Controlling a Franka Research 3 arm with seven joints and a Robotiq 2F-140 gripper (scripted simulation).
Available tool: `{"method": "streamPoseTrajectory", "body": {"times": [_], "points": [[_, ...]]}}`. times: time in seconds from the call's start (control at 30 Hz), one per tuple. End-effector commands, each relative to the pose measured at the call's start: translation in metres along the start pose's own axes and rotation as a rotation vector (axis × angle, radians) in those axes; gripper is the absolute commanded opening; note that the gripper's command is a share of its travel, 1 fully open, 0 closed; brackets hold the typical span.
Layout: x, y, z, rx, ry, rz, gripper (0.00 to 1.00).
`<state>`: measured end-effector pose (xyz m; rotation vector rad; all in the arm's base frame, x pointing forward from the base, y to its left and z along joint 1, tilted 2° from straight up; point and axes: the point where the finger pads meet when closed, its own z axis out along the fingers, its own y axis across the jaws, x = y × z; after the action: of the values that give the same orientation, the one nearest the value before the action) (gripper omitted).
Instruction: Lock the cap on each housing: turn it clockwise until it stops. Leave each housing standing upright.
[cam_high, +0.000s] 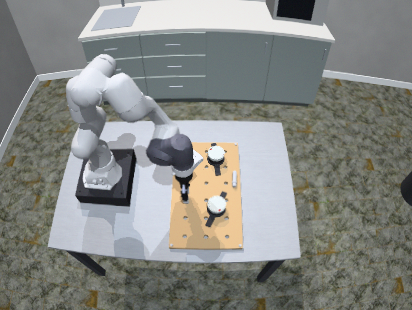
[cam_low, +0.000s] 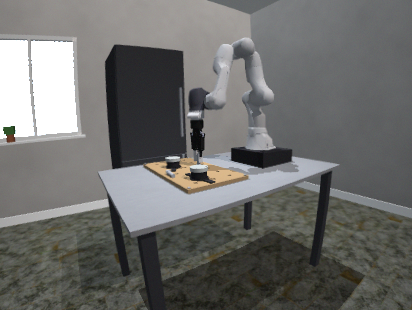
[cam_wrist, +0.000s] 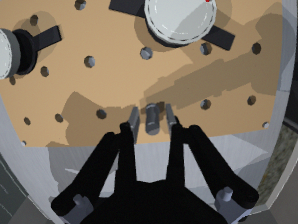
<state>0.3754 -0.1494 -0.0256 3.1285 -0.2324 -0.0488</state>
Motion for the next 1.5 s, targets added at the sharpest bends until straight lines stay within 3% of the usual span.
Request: {"method": "streamPoseTrajectory", "body": {"times": [0.0,0.4,1.47], "points": [[0.0,0.0,-0.003,0.0,0.0,-0.004,0.36],[0.0,0.0,-0.016,0.0,0.0,-0.004,0.36],[0.0,0.0,-0.075,0.0,0.0,-0.004,0.36]]}}
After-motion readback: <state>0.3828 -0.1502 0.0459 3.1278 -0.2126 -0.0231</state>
